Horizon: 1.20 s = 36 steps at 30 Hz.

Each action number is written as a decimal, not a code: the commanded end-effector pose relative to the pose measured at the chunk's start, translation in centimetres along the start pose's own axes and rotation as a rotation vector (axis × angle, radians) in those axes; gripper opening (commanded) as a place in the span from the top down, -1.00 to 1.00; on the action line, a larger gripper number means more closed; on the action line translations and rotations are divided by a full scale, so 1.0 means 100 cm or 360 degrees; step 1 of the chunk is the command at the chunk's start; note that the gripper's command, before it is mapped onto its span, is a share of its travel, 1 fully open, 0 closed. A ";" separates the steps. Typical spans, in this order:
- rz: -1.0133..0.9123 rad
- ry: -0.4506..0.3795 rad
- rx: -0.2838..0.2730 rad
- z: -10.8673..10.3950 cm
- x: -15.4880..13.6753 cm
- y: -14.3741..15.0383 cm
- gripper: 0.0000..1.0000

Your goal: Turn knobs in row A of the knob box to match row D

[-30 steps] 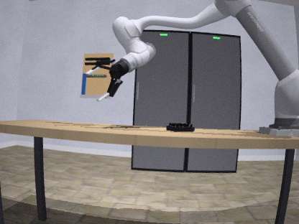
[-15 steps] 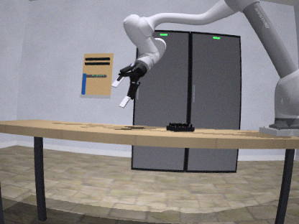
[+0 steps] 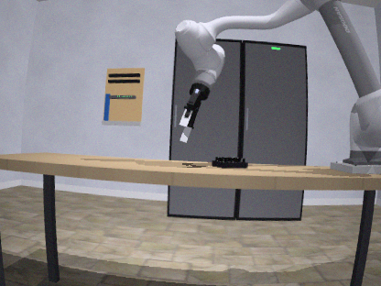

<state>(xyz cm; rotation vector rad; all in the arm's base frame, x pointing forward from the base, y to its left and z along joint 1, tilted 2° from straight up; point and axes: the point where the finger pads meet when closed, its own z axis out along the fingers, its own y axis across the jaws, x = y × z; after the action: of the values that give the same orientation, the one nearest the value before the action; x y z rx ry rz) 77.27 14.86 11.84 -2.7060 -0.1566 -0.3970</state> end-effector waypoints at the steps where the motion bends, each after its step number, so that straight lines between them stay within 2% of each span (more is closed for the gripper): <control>1: -0.0125 -0.0095 -0.0083 -0.010 -0.040 0.014 -1.00; 10: -0.0375 -0.0273 -0.0238 -0.030 -0.109 0.043 -1.00; 12: -0.0375 -0.0273 -0.0238 -0.030 -0.109 0.043 -1.00; 13: -0.0446 -0.0326 -0.0282 -0.037 -0.129 0.053 -1.00; 24: -0.0743 -0.0555 -0.0457 -0.069 -0.205 0.092 -1.00; 27: -0.0777 -0.0583 -0.0477 -0.074 -0.213 0.096 -1.00; 36: -0.0779 -0.0584 -0.0478 -0.074 -0.213 0.097 -1.00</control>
<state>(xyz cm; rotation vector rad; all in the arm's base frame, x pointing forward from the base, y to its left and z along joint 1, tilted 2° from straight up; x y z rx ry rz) 57.24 2.17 8.47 -2.9951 -0.9335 -0.0637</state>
